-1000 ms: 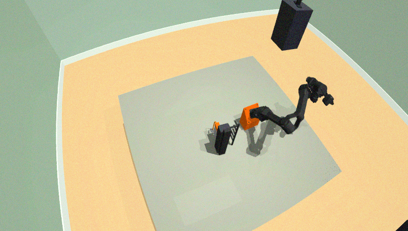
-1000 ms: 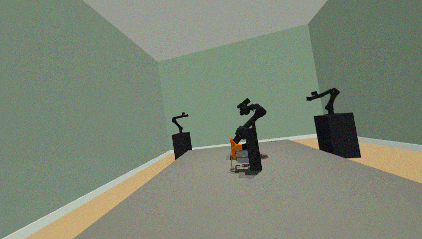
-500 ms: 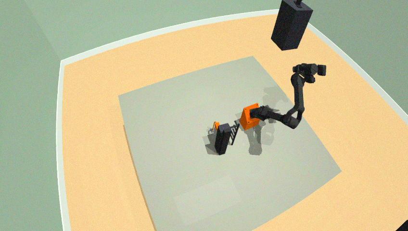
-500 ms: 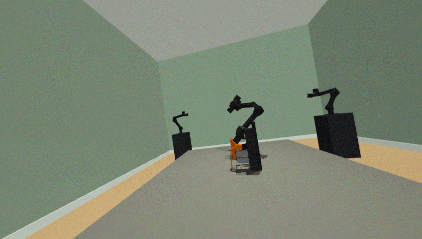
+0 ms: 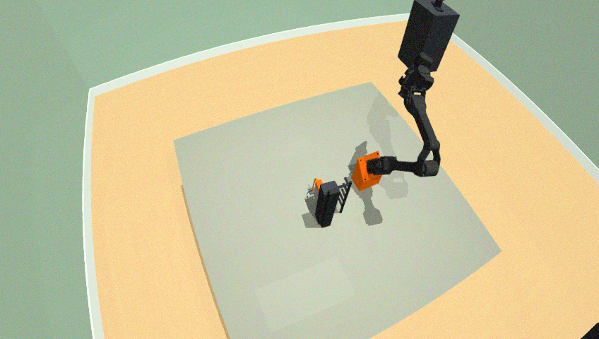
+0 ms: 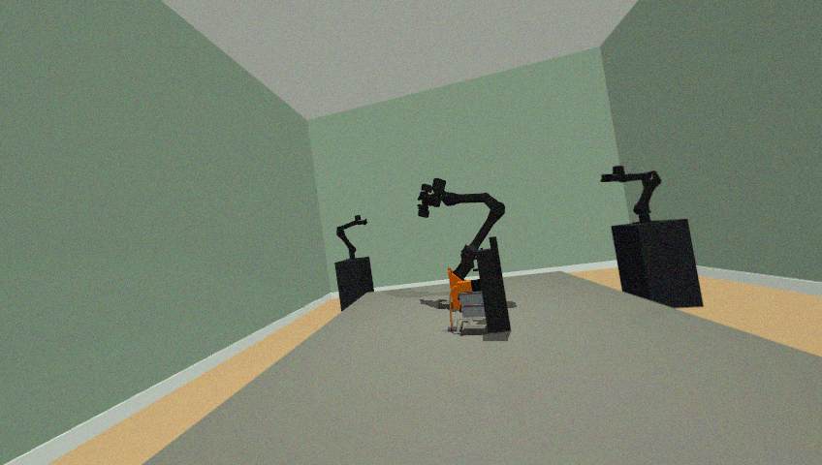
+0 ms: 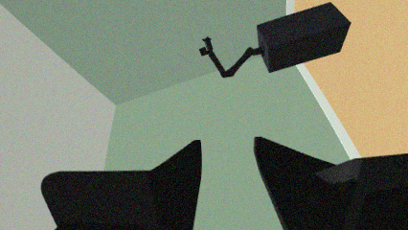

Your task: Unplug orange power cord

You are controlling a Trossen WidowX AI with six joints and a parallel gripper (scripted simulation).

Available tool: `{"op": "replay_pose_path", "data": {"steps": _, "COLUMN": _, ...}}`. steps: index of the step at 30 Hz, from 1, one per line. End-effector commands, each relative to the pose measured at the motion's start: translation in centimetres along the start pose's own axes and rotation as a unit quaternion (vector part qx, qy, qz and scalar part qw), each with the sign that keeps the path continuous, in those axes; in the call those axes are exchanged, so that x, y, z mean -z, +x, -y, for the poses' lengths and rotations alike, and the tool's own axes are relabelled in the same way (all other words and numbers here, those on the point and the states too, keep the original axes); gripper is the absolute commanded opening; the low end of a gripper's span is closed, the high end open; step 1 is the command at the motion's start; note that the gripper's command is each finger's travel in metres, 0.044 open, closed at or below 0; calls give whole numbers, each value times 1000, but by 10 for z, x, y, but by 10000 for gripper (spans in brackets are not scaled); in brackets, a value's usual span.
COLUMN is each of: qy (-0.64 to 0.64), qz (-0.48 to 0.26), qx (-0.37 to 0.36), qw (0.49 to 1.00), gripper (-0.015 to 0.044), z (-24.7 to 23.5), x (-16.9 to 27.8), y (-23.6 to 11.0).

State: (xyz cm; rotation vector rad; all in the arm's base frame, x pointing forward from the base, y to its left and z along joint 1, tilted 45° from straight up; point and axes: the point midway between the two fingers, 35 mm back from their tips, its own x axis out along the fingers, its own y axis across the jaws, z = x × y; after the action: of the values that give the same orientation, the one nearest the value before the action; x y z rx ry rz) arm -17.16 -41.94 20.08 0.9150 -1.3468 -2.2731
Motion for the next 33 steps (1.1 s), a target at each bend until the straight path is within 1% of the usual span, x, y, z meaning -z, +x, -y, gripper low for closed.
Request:
{"op": "replay_pose_path", "data": {"steps": 1, "qy": -90, "qz": -110, "qx": 26, "qw": 990, "gripper": 160, "z": 17, "x": 69, "y": -23}}
{"op": "replay_pose_path", "data": {"steps": 5, "qy": -174, "qz": -209, "qx": 50, "qw": 961, "gripper": 160, "z": 44, "x": 127, "y": -55}}
{"op": "replay_pose_path", "data": {"steps": 9, "qy": -257, "qz": -304, "qx": 76, "qw": 914, "gripper": 160, "z": 77, "x": 176, "y": -95}}
{"op": "replay_pose_path", "data": {"steps": 13, "qy": -336, "qz": -392, "qx": 103, "qw": 850, "gripper": 160, "z": 115, "x": 213, "y": -143}}
{"op": "replay_pose_path", "data": {"steps": 18, "qy": -425, "qz": -487, "qx": 138, "qw": 751, "gripper": 160, "z": 166, "x": 241, "y": -209}}
{"op": "replay_pose_path", "data": {"steps": 21, "qy": -475, "qz": -533, "qx": 159, "qw": 682, "gripper": 160, "z": 198, "x": 248, "y": -251}}
{"op": "replay_pose_path", "data": {"steps": 25, "qy": -533, "qz": -583, "qx": 188, "qw": 583, "gripper": 160, "z": 239, "x": 244, "y": -306}}
{"op": "replay_pose_path", "data": {"steps": 29, "qy": -581, "qz": -621, "qx": 224, "qw": 477, "gripper": 160, "z": 277, "x": 228, "y": -358}}
{"op": "replay_pose_path", "data": {"steps": 33, "qy": -617, "qz": -645, "qx": 268, "qw": 362, "gripper": 160, "z": 309, "x": 199, "y": -408}}
